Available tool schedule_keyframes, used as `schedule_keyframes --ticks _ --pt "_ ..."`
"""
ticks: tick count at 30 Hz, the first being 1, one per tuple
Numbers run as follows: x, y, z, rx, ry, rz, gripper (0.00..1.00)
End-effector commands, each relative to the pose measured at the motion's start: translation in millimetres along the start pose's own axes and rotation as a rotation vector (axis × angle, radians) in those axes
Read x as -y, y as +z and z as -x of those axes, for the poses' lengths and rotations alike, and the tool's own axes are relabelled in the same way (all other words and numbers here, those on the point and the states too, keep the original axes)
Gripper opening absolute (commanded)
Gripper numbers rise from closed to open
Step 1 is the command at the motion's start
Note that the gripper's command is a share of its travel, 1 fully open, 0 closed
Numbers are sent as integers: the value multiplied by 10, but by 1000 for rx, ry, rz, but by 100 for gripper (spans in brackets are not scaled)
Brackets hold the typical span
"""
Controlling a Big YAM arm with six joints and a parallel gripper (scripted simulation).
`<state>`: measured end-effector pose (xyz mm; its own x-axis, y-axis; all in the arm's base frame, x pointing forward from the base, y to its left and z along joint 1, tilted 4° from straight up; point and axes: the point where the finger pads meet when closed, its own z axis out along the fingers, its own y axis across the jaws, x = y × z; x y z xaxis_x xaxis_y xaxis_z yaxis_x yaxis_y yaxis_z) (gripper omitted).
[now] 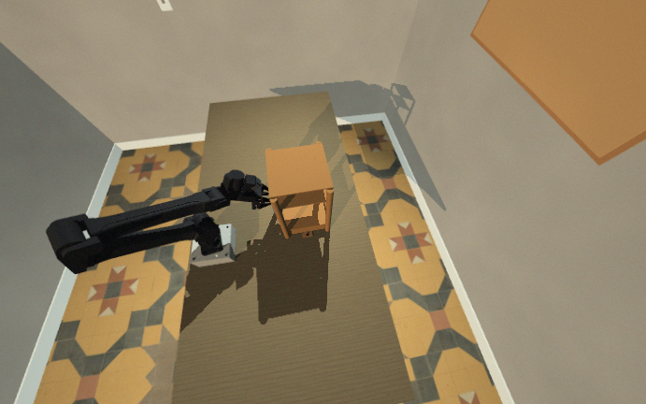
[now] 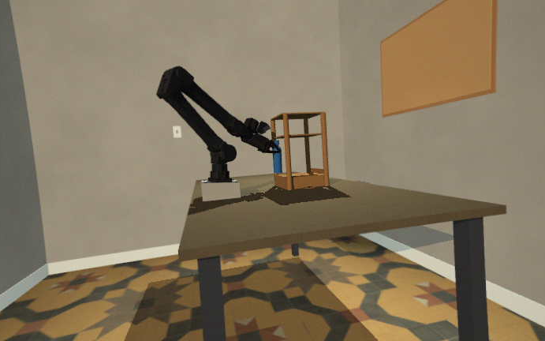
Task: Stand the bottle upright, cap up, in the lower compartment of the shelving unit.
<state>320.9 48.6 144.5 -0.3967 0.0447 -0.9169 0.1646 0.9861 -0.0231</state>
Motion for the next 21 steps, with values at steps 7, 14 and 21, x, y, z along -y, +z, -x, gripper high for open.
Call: schedule_keyframes --ticks 7,14,21 --pt "-130 38 572 98 51 21 30" --pt "-128 44 574 98 51 20 30" --pt "-122 166 632 99 49 19 30"
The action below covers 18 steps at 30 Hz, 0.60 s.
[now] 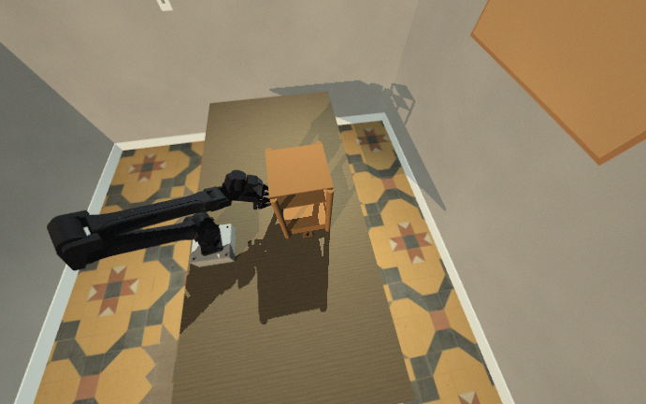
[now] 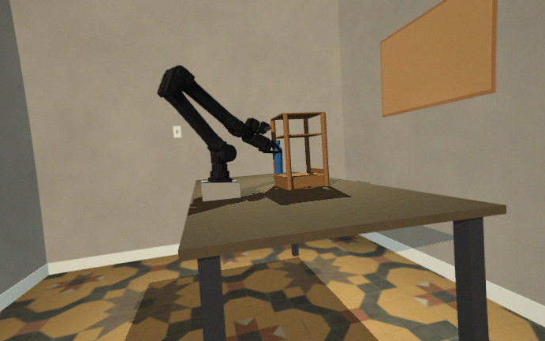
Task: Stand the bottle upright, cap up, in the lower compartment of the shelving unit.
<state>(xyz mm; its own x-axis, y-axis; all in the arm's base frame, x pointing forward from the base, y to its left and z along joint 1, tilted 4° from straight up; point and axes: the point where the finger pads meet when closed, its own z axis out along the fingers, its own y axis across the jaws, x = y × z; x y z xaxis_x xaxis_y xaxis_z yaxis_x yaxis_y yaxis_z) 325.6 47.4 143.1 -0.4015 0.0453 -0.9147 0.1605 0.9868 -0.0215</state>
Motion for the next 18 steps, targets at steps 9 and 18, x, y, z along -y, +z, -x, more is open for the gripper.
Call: schedule_keyframes --ticks 9,18 --pt "-113 305 716 105 46 13 30" --pt "-119 364 738 104 44 15 30"
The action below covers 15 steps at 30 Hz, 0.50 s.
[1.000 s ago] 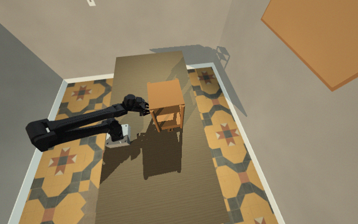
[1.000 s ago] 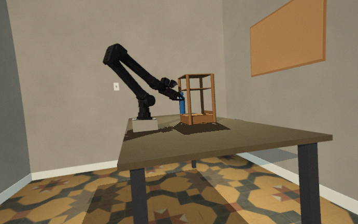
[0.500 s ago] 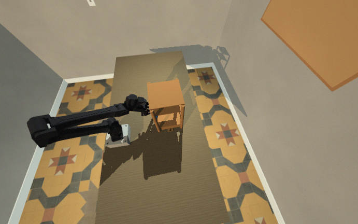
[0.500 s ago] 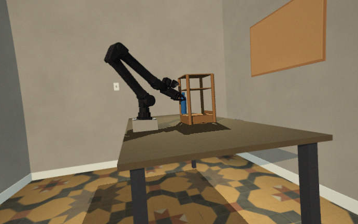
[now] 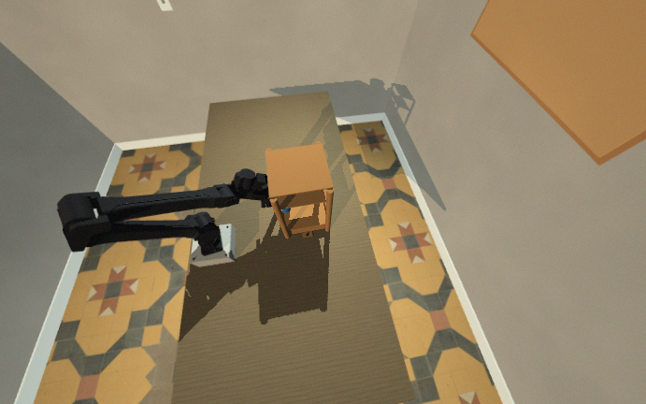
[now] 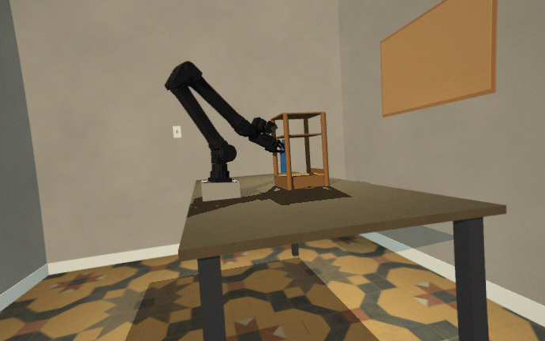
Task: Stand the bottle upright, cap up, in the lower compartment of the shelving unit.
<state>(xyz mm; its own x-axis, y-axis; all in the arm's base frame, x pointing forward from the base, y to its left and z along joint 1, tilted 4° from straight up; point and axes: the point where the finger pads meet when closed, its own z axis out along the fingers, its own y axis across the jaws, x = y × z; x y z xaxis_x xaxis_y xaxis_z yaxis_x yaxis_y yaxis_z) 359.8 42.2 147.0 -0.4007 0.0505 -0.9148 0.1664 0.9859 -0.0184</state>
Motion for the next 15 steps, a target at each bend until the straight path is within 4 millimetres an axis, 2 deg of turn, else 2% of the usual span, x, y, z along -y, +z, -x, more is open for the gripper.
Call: schedule_keyframes --ticks 1,15 --pt "-125 61 561 104 39 21 30" --pt "-148 55 557 104 36 27 30"
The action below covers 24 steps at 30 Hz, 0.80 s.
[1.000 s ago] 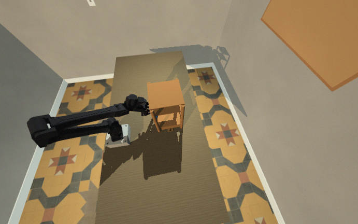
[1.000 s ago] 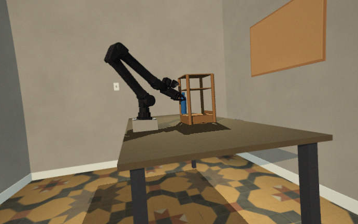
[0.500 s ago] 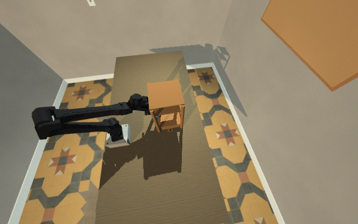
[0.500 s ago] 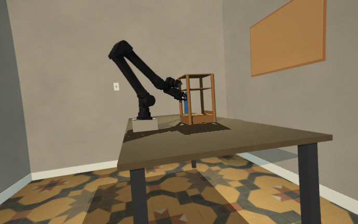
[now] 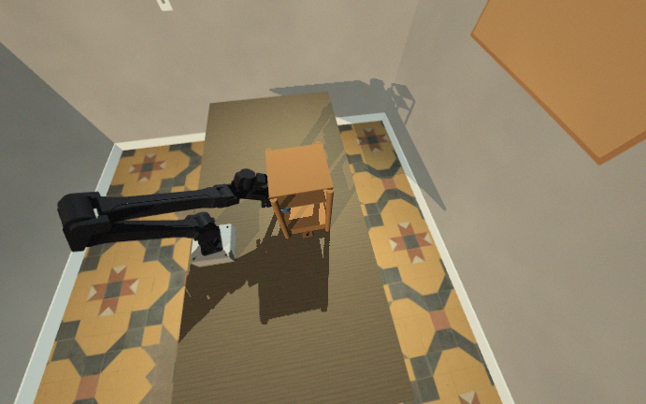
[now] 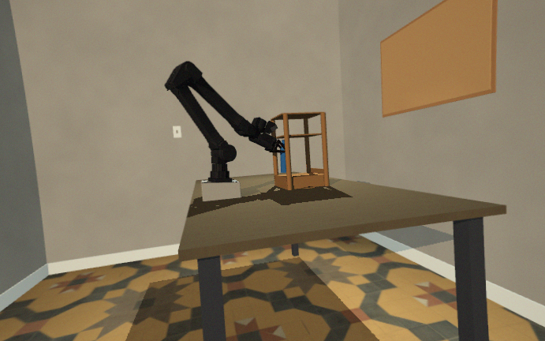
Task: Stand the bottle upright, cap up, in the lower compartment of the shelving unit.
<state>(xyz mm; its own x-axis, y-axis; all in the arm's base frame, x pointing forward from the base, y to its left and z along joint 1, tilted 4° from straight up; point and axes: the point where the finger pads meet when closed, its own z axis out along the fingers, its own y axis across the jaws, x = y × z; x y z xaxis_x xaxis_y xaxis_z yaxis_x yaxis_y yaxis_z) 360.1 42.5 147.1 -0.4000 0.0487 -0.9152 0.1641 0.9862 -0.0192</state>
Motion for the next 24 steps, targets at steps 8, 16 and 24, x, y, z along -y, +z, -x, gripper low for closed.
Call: schedule_keyframes --ticks 8,16,24 --pt "-121 79 570 103 39 21 30" --pt "-101 96 579 103 40 17 30" --pt "-109 94 578 103 39 19 30"
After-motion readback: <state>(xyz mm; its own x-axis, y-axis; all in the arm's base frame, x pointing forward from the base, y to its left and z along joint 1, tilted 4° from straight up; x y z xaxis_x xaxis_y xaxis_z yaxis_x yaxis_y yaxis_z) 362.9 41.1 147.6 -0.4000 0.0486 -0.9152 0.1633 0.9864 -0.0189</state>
